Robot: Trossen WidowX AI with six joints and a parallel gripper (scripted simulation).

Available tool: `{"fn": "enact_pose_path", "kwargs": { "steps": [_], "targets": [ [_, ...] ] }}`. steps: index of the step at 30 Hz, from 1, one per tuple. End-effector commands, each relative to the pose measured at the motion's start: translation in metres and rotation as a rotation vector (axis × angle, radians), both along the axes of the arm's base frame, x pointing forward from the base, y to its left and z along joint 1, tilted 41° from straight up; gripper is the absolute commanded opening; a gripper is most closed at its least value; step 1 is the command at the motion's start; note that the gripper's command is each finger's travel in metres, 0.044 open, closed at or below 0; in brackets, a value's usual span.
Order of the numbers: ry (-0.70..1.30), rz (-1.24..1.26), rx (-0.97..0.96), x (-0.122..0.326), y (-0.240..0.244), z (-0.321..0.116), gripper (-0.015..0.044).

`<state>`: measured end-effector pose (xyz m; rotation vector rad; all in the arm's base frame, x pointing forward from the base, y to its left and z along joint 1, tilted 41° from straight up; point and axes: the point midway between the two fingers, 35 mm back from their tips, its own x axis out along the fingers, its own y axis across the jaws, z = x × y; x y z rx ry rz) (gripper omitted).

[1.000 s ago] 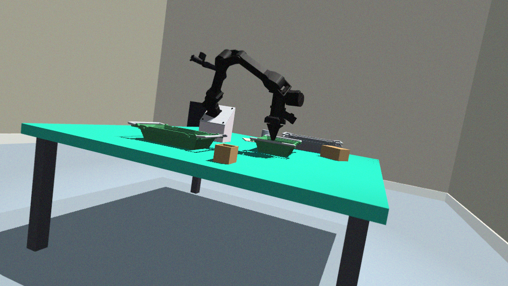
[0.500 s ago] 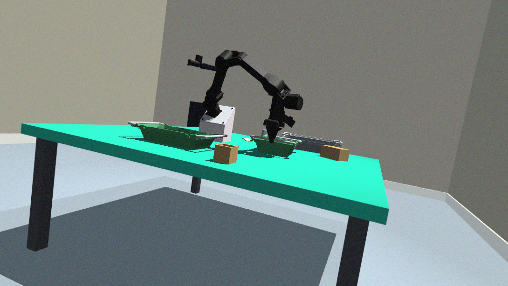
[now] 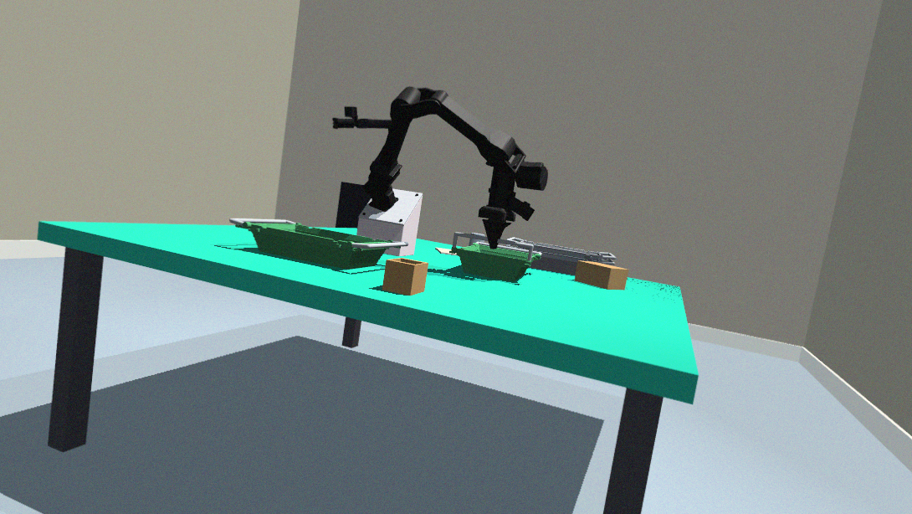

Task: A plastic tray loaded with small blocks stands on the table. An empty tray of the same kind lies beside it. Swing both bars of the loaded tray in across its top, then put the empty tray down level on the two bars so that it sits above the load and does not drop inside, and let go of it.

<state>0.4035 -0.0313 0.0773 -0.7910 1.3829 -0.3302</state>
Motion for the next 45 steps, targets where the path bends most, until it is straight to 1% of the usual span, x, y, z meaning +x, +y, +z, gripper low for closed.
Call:
{"fn": "enact_pose_path", "kwargs": {
  "steps": [1,6,9,16,18,45],
  "targets": [
    [0.016,-0.001,0.005,-0.005,0.006,-0.019,0.0089],
    [0.017,-0.001,0.005,-0.006,0.007,-0.039,0.0089],
    [0.017,-0.001,0.005,-0.006,0.011,-0.033,0.0089],
    [0.017,-0.001,0.006,-0.012,0.033,-0.001,0.0089],
    [0.021,0.003,0.011,-0.011,0.03,-0.009,0.0089],
    [0.021,0.003,0.012,-0.011,0.032,-0.006,0.0089]
  ]
}}
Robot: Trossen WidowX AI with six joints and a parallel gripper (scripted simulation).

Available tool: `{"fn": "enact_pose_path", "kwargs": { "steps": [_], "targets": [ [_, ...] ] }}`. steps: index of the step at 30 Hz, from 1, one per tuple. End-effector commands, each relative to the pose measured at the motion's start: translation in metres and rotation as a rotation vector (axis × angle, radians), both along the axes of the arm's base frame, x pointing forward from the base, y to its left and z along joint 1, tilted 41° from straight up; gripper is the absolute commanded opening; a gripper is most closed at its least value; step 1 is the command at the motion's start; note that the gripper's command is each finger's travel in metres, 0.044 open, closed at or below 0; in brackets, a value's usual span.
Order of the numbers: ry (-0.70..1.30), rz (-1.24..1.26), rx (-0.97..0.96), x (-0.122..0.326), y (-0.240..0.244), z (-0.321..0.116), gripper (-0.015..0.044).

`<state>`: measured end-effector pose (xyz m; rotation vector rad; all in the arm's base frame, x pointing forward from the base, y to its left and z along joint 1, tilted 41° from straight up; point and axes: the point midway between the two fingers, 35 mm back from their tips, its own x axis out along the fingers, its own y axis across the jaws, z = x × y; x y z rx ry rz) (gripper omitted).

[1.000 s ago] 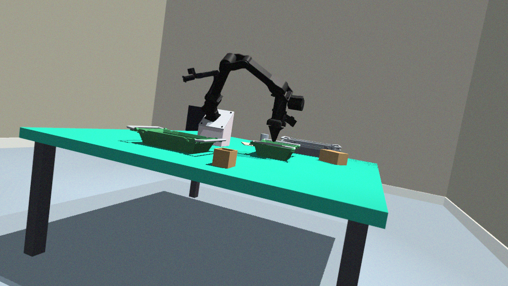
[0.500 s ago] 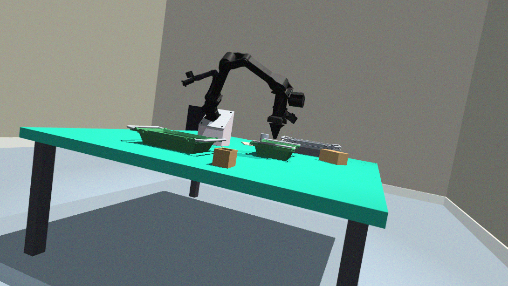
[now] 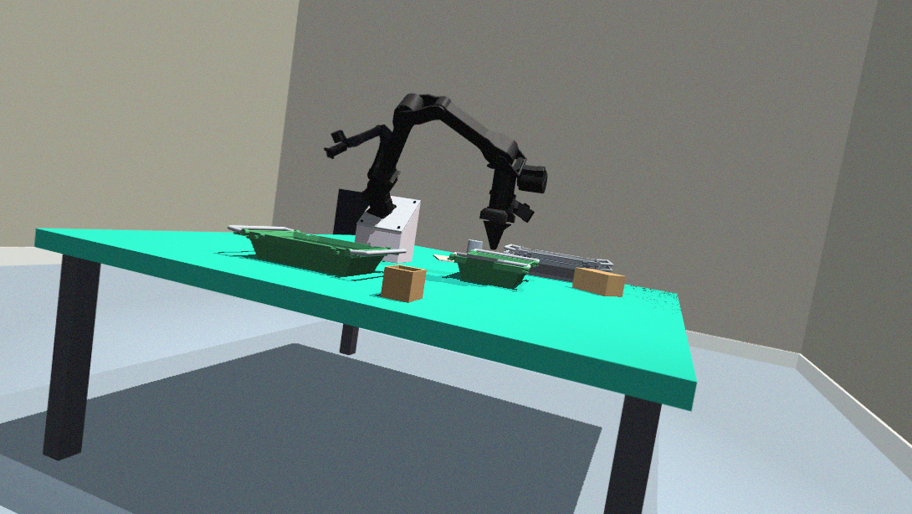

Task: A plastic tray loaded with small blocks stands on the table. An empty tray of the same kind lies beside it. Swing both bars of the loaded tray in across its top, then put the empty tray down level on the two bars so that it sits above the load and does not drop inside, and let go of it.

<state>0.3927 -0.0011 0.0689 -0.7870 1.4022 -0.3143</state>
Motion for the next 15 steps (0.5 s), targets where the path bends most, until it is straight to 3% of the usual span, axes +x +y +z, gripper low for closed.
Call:
{"fn": "enact_pose_path", "kwargs": {
  "steps": [1,8,10,15],
  "targets": [
    [0.001,0.003,0.001,-0.001,0.005,0.006,0.0089],
    [0.001,0.0,0.001,-0.018,0.054,0.065,0.0089],
    [0.02,0.001,-0.003,-0.01,0.038,0.035,0.0089],
    [0.057,0.03,0.023,-0.013,0.077,-0.011,0.0089]
  ]
}}
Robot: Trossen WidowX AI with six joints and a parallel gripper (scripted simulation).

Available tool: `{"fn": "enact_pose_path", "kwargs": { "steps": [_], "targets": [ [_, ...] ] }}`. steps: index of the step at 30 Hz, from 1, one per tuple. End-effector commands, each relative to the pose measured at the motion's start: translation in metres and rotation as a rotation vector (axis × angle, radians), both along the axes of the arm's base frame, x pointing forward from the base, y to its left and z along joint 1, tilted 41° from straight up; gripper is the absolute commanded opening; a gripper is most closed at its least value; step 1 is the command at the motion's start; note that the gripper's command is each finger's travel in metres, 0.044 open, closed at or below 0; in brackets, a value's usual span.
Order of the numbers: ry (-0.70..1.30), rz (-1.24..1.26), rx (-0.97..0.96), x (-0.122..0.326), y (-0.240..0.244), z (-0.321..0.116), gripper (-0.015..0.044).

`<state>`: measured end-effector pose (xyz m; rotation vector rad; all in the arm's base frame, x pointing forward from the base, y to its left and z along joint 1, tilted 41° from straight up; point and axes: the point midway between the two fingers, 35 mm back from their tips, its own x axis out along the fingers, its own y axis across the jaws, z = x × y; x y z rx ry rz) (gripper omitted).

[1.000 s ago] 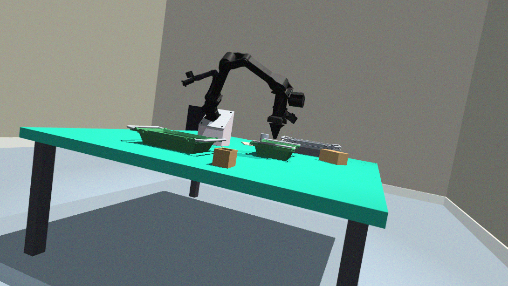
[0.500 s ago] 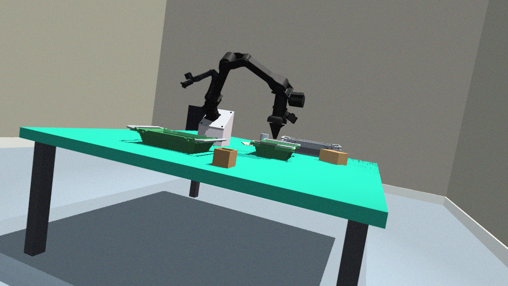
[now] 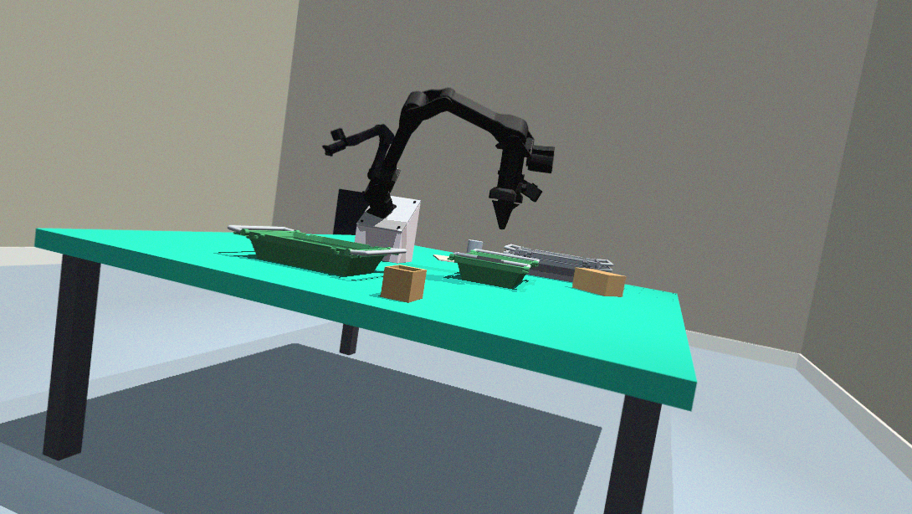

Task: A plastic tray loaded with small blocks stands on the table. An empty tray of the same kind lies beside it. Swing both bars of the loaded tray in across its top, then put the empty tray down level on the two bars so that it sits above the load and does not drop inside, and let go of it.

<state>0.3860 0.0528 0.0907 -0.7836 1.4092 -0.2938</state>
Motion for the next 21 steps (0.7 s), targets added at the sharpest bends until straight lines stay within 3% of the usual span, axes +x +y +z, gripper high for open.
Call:
{"fn": "enact_pose_path", "kwargs": {
  "steps": [1,12,21],
  "targets": [
    [0.051,0.025,0.012,-0.008,0.033,-0.044,0.0089],
    [-0.005,-0.008,-0.003,-0.056,0.136,-0.179,0.0089],
    [-0.011,-0.01,-0.005,-0.061,0.141,-0.188,0.0089]
  ]
}}
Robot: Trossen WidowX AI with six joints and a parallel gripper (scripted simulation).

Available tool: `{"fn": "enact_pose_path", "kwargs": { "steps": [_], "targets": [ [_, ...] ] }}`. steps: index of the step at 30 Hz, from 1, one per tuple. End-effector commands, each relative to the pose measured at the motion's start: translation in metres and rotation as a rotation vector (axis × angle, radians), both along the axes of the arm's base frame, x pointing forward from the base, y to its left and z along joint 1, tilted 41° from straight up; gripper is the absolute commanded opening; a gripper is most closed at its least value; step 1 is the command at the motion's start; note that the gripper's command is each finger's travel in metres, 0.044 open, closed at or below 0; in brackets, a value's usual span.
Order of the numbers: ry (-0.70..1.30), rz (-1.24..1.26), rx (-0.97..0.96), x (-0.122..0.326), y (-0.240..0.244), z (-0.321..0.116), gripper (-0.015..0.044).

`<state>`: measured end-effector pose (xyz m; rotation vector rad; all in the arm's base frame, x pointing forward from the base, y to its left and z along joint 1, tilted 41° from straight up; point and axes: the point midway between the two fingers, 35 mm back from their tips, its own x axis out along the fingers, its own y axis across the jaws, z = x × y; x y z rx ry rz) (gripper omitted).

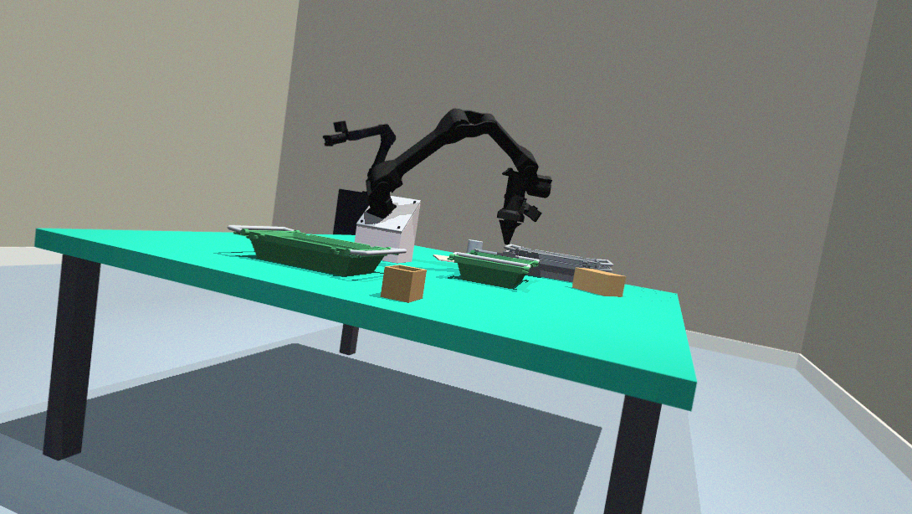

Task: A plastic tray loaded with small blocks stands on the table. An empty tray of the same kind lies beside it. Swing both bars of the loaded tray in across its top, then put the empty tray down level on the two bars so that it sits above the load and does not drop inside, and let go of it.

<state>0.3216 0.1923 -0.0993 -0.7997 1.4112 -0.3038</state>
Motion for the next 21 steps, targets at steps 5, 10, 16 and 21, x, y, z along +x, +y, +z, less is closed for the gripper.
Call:
{"fn": "enact_pose_path", "kwargs": {
  "steps": [5,10,16,21],
  "targets": [
    [-0.015,-0.012,0.012,0.007,-0.007,-0.009,0.0089],
    [-0.016,-0.012,0.011,0.012,-0.027,-0.032,0.0089],
    [-0.016,-0.012,0.009,0.014,-0.037,-0.043,0.0089],
    [-0.016,-0.012,0.01,0.014,-0.034,-0.029,0.0089]
  ]
}}
